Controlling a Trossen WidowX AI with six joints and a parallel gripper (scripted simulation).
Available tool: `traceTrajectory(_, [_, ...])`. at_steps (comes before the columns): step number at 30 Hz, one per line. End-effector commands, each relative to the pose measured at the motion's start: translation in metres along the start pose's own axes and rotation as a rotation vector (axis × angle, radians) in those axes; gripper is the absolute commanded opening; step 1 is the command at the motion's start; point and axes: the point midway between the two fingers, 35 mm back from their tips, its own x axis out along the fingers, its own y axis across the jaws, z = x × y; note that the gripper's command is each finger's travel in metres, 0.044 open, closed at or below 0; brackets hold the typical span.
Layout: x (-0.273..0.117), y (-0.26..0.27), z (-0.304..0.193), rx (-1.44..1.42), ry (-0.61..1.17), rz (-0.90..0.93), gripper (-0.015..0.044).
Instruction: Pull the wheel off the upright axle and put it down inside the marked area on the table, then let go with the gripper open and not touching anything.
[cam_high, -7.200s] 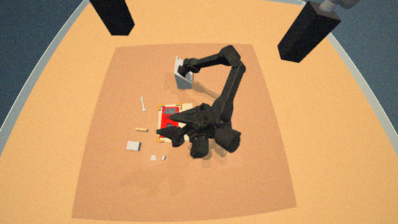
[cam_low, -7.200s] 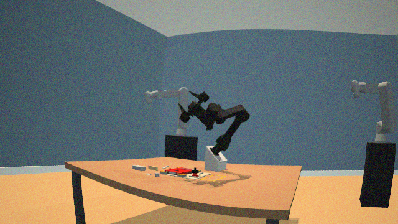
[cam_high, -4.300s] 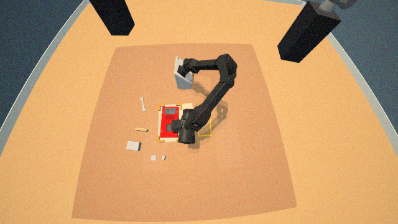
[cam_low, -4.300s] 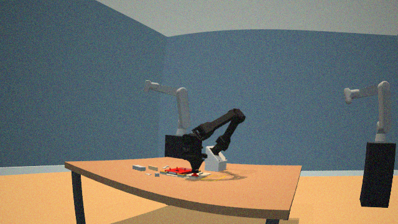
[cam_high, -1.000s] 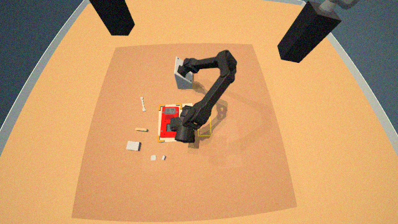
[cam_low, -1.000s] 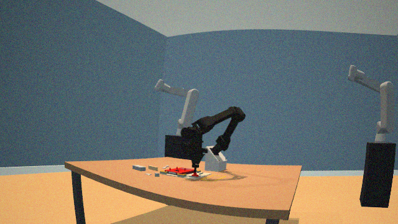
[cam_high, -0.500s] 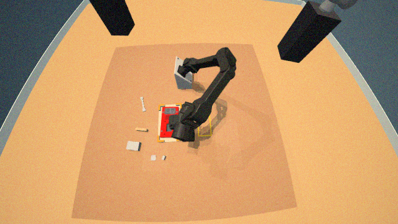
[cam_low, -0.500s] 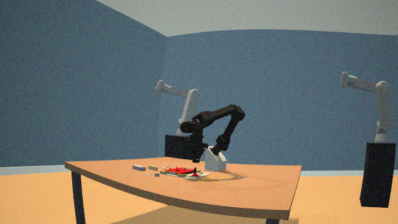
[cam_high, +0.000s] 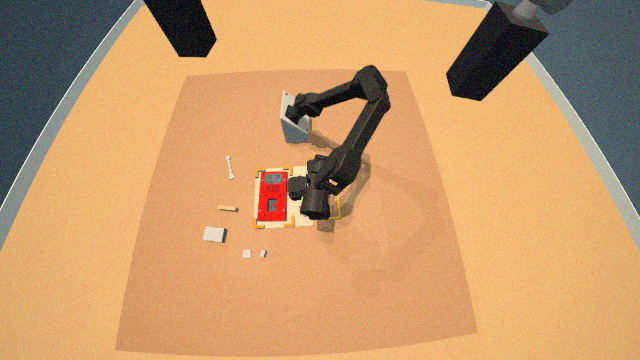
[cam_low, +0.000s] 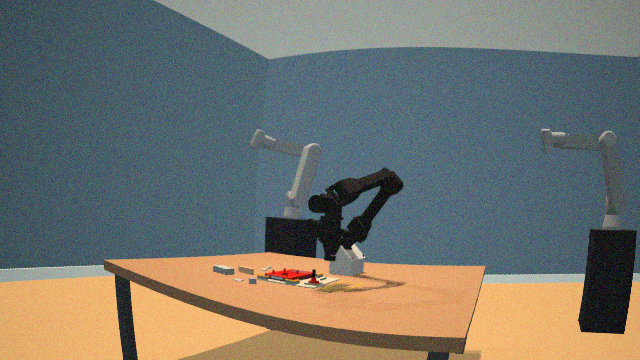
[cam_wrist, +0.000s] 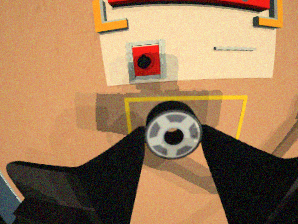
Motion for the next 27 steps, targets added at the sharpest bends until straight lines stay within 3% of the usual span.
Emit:
traceTrajectory(1, [-0.001,-0.012,-0.018,0.007,0.006,-0.002,0.0])
traceTrajectory(13, [-0.001,-0.034,-0.047,0.005,0.008,-0.002,0.0])
traceTrajectory(27, [0.045,-0.031,-0.047,0.004,0.006,-0.002,0.0])
